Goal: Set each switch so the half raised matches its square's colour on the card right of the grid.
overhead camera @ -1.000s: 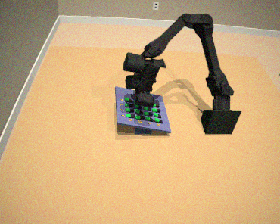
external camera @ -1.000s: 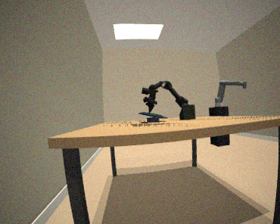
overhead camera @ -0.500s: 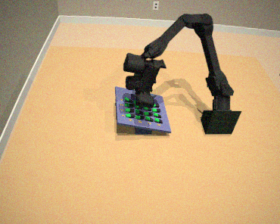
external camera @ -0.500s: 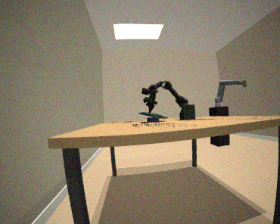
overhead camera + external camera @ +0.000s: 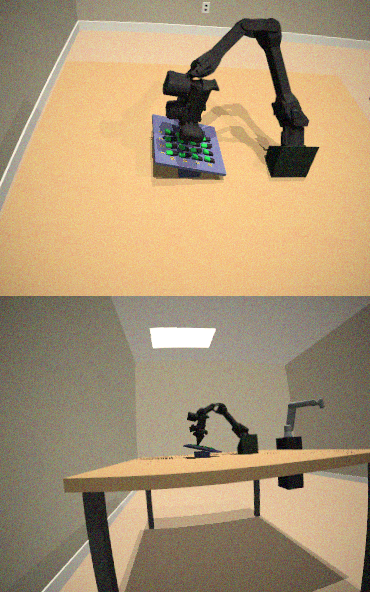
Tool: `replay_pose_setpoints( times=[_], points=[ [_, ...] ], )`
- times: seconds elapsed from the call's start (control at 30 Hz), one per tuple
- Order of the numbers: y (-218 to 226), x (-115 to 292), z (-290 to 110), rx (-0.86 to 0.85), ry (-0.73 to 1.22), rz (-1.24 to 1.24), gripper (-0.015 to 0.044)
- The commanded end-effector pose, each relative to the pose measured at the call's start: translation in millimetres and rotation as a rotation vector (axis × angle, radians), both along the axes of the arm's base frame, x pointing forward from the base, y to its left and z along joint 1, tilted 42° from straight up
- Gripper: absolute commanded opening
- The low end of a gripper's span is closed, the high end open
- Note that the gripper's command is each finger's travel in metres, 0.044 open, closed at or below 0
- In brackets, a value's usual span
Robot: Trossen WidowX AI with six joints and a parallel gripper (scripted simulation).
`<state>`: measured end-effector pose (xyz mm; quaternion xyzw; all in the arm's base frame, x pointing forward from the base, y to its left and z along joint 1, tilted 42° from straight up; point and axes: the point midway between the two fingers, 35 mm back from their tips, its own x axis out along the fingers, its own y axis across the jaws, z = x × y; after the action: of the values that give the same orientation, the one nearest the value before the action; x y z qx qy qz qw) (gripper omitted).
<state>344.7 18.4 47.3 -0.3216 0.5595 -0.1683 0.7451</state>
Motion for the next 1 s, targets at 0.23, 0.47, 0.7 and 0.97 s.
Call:
replay_pose_setpoints(
  times=[0.23, 0.47, 0.7, 0.97],
  points=[
    [-0.5, 0.5, -1.6, 0.002, 0.002, 0.003, 0.0],
    [-1.1, 0.8, -2.2, 0.002, 0.002, 0.003, 0.0],
    [-1.6, 1.1, -2.9, 0.002, 0.002, 0.003, 0.0],
    [-2.3, 1.5, -3.7, 0.002, 0.002, 0.003, 0.0]
  ],
)
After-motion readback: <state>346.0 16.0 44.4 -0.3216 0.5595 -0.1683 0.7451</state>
